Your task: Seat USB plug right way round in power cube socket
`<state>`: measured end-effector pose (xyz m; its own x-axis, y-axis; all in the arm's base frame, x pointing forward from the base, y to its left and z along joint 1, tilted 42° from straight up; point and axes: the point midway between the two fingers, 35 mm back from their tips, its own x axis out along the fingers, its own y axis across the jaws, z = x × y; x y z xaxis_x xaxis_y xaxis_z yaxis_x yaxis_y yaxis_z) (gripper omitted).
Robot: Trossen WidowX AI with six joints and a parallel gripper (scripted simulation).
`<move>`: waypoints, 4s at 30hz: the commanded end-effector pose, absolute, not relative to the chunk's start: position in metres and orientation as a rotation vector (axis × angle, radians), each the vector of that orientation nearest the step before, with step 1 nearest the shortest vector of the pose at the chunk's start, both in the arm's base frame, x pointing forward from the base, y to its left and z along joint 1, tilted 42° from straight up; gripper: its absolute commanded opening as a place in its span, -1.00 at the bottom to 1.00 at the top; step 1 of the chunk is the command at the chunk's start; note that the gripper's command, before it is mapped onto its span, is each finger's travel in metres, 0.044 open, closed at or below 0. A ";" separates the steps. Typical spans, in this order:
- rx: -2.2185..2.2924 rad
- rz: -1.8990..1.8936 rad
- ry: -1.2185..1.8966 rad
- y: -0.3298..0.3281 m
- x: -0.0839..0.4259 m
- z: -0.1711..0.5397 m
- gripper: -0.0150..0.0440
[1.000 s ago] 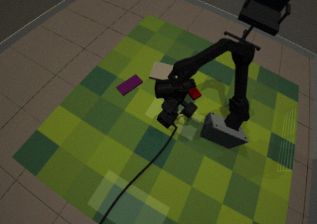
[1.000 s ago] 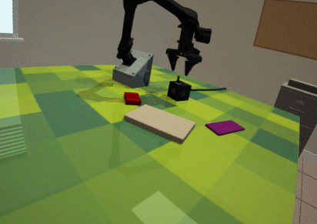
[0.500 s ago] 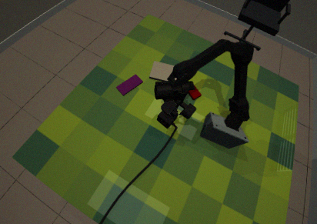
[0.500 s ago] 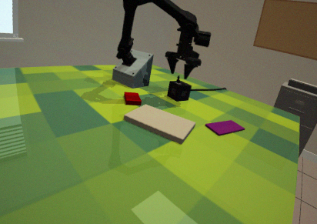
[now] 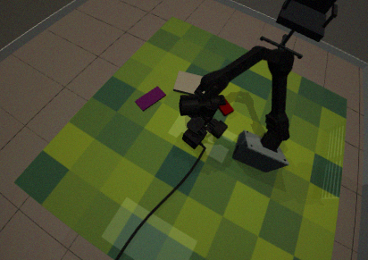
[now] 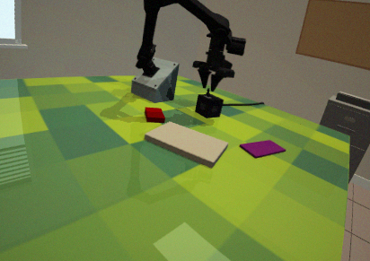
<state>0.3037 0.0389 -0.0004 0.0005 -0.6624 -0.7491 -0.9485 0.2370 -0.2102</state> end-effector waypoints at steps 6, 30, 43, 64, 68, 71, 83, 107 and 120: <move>-1.497 0.465 1.736 0.039 0.304 0.000 -0.49; -1.498 0.466 1.736 0.041 0.304 0.002 -0.49; -1.498 0.467 1.736 0.047 0.303 0.009 -0.49; -1.497 0.467 1.736 0.057 0.303 0.019 -0.49; -1.497 0.467 1.736 0.058 0.303 0.021 -0.49; -1.497 0.467 1.736 0.059 0.303 0.022 -0.49; -1.349 0.267 1.731 0.057 0.303 0.020 -0.49; -0.881 -0.266 1.622 0.057 0.303 0.020 -0.49; -0.620 -0.525 1.519 0.057 0.303 0.020 -0.49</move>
<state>0.3028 0.0567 0.0201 -0.0023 -0.6664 -0.7456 -0.1442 0.7381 -0.6592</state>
